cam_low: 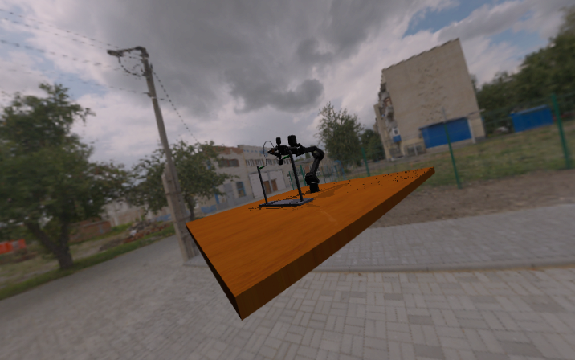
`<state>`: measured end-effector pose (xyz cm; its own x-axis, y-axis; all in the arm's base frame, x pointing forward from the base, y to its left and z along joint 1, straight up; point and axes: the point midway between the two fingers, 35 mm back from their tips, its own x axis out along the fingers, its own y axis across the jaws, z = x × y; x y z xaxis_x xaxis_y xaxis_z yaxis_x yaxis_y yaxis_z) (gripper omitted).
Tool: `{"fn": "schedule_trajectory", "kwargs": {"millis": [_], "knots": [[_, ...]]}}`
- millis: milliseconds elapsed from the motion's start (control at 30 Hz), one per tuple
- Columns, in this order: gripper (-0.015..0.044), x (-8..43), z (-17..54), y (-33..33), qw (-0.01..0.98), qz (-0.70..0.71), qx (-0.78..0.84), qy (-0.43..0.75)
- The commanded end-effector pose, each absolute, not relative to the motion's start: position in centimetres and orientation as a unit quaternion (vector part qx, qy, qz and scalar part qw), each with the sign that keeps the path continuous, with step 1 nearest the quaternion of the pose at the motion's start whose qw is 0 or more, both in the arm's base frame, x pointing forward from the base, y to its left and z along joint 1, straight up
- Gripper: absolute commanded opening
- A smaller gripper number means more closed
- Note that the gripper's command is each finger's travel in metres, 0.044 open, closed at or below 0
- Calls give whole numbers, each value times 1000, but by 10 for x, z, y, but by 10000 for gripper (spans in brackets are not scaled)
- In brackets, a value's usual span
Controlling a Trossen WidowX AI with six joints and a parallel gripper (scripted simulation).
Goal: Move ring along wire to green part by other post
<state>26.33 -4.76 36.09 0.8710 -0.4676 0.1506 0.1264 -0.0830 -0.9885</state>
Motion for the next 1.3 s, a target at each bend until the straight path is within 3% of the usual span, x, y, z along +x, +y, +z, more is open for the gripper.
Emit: {"fn": "schedule_trajectory", "kwargs": {"millis": [0,633,1267], "knots": [[-150,262,363,-48,645,-228,-721,113],[-150,262,358,-50,597,-237,-760,99],[-150,263,310,-56,694,-219,-674,130]]}}
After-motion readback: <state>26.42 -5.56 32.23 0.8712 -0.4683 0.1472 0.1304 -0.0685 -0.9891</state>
